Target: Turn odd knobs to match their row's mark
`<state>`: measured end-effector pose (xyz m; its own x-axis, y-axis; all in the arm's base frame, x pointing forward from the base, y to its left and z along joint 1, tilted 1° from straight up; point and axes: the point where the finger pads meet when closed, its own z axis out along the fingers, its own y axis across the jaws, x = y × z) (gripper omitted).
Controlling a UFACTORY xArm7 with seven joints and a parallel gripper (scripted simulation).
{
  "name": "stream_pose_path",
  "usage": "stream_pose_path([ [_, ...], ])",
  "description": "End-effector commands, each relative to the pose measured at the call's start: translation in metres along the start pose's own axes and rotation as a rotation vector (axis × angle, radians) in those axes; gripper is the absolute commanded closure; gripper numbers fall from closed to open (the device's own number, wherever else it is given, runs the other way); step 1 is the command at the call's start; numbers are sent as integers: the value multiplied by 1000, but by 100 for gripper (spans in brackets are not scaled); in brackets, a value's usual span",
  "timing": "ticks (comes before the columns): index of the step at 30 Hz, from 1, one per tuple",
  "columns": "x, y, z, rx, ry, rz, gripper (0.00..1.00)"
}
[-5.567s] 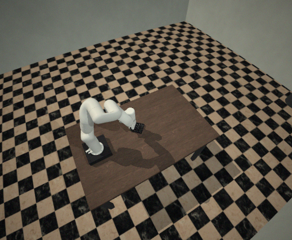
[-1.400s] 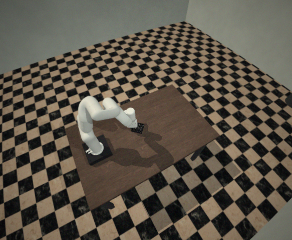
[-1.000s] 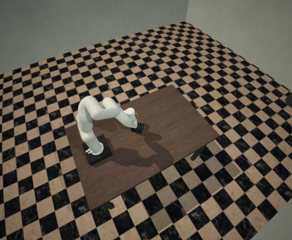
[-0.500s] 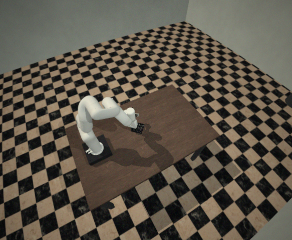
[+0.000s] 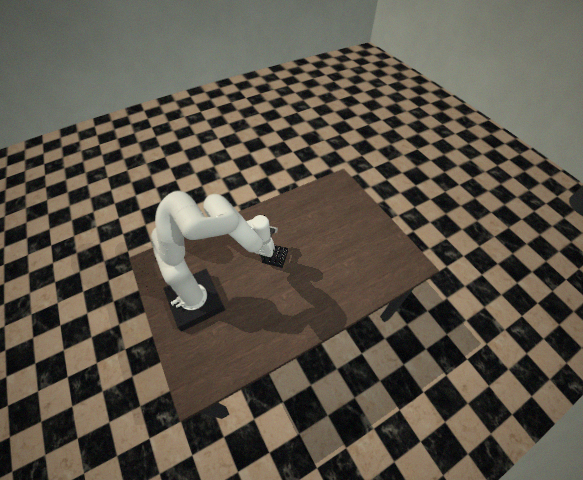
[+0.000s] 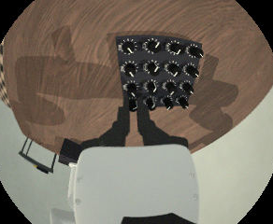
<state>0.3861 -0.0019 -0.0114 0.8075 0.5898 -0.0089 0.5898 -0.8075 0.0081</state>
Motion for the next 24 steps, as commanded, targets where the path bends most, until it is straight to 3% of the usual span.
stream_pose_path([
  [1, 1, 1, -1, -2, 3, 0, 92],
  [8, 1, 1, -1, -2, 3, 0, 92],
  [9, 1, 1, -1, -2, 3, 0, 81],
  [24, 1, 1, -1, -2, 3, 0, 81],
])
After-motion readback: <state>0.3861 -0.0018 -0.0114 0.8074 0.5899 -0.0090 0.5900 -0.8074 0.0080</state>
